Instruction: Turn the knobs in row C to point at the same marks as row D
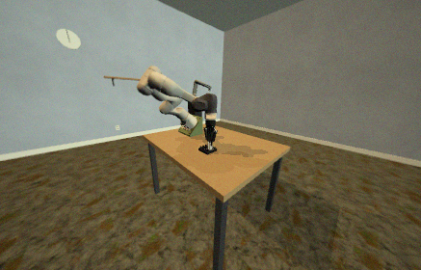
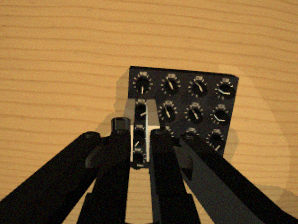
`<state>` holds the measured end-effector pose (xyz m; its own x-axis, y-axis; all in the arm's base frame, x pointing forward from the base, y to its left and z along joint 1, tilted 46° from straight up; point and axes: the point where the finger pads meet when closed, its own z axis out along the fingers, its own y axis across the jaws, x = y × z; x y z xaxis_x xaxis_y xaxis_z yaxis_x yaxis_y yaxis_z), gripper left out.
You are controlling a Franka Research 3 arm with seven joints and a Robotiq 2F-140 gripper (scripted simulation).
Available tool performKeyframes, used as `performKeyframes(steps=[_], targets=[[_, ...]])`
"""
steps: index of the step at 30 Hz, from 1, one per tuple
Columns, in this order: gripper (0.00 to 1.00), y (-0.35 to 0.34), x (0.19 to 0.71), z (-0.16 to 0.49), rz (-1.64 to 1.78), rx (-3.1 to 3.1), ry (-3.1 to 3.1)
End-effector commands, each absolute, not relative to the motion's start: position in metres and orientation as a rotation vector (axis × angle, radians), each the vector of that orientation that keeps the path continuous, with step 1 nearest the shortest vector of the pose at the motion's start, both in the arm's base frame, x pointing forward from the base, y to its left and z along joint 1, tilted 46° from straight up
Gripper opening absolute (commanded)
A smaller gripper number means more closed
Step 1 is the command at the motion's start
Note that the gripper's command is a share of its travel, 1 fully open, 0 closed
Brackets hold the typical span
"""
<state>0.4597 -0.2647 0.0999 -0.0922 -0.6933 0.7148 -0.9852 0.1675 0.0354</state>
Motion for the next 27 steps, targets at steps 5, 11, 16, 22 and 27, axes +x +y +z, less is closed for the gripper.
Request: performKeyframes(steps=[5, 11, 16, 22, 27], targets=[[0.05, -0.2654, 0.459, 0.0983, 0.629, 1.586, -1.853], [0.05, -0.2654, 0.459, 0.0983, 0.629, 1.586, -1.853], [0.05, -0.2654, 0.459, 0.0983, 0.629, 1.586, -1.853], [0.05, -0.2654, 0.459, 0.0983, 0.63, 1.586, -1.854], [0.05, -0.2654, 0.459, 0.0983, 0.633, 1.58, -1.859]])
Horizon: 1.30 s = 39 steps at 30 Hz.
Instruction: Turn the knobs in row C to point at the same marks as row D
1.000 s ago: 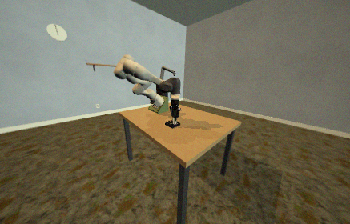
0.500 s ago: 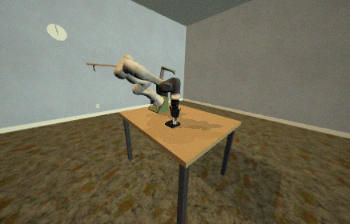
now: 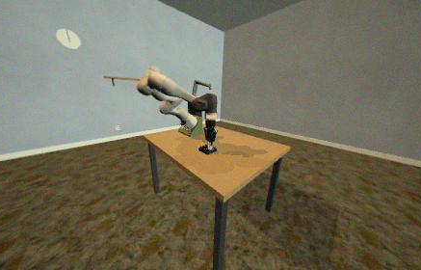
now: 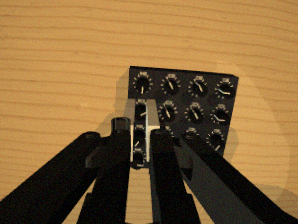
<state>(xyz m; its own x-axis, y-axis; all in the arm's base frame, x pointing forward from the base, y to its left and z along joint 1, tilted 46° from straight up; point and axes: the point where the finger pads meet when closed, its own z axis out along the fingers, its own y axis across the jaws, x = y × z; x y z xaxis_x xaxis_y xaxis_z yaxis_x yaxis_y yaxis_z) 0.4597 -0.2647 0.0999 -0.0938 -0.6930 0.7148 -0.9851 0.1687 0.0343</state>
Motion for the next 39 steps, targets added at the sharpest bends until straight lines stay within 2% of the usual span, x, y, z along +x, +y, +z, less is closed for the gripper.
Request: performKeyframes(steps=[1, 39], targets=[[0.05, -0.2654, 0.459, 0.0983, 0.634, 1.578, -1.862], [0.05, -0.2654, 0.459, 0.0983, 0.805, 1.203, -2.202]])
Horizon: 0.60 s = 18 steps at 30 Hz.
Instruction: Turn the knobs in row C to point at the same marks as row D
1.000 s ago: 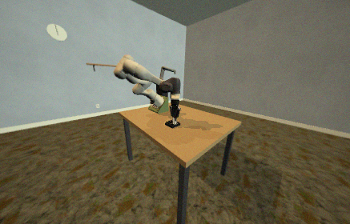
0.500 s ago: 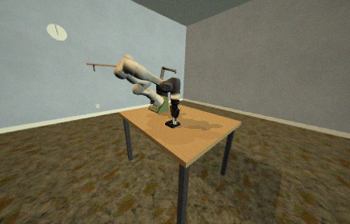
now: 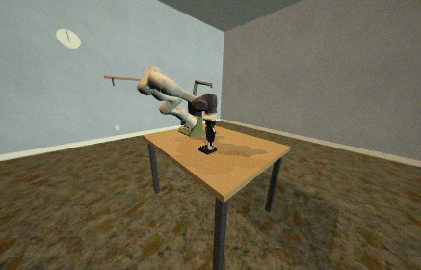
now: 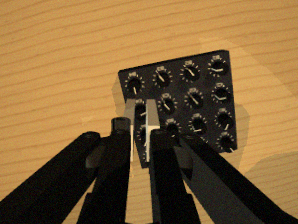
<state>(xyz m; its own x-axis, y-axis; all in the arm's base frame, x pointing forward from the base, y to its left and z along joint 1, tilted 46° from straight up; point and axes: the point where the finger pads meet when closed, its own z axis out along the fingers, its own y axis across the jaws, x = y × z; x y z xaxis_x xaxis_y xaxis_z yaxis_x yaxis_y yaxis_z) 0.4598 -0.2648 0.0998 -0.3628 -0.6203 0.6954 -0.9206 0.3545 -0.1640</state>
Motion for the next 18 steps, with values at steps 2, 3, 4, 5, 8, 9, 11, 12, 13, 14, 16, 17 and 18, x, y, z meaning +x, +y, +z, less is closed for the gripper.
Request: performKeyframes(steps=[2, 3, 4, 5, 8, 9, 11, 12, 13, 14, 16, 17, 18], targets=[[0.05, -0.2654, 0.459, 0.0983, 0.82, 1.167, -2.229], [0.05, -0.2654, 0.459, 0.0983, 0.825, 1.152, -2.24], [0.05, -0.2654, 0.459, 0.0983, 0.831, 1.137, -2.251], [0.05, -0.2654, 0.459, 0.0983, 0.837, 1.122, -2.261], [0.05, -0.2654, 0.459, 0.0983, 0.854, 1.077, -2.293], [0.05, -0.2654, 0.459, 0.0983, 0.859, 1.061, -2.304], [0.05, -0.2654, 0.459, 0.0983, 0.871, 1.03, -2.324], [0.05, -0.2654, 0.459, 0.0983, 0.876, 1.015, -2.334], [0.05, -0.2654, 0.459, 0.0983, 0.882, 0.999, -2.345], [0.05, -0.2654, 0.459, 0.0983, 0.882, 0.999, -2.345], [0.05, -0.2654, 0.459, 0.0983, 0.891, 0.97, -2.363], [0.05, -0.2654, 0.459, 0.0983, 0.901, 0.941, -2.38], [0.05, -0.2654, 0.459, 0.0983, 0.907, 0.925, -2.39]])
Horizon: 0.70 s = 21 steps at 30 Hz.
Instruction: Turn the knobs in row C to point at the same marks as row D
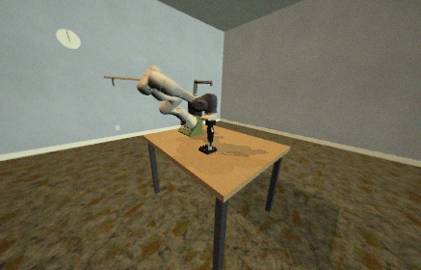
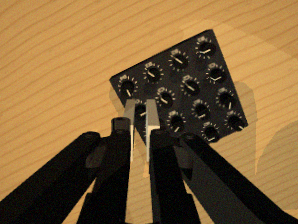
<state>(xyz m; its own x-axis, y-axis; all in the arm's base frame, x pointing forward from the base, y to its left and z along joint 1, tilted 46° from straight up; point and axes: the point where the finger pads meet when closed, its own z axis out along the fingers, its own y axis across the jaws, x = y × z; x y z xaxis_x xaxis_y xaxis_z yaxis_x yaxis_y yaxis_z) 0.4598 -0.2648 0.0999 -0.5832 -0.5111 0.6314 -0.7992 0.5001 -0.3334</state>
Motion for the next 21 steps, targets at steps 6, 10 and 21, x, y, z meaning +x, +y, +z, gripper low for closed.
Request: performKeyframes(steps=[6, 10, 21], targets=[[0.05, -0.2654, 0.459, 0.0983, 0.938, 0.827, -2.447], [0.05, -0.2654, 0.459, 0.0983, 0.959, 0.76, -2.483], [0.05, -0.2654, 0.459, 0.0983, 1.011, 0.575, -2.571]])
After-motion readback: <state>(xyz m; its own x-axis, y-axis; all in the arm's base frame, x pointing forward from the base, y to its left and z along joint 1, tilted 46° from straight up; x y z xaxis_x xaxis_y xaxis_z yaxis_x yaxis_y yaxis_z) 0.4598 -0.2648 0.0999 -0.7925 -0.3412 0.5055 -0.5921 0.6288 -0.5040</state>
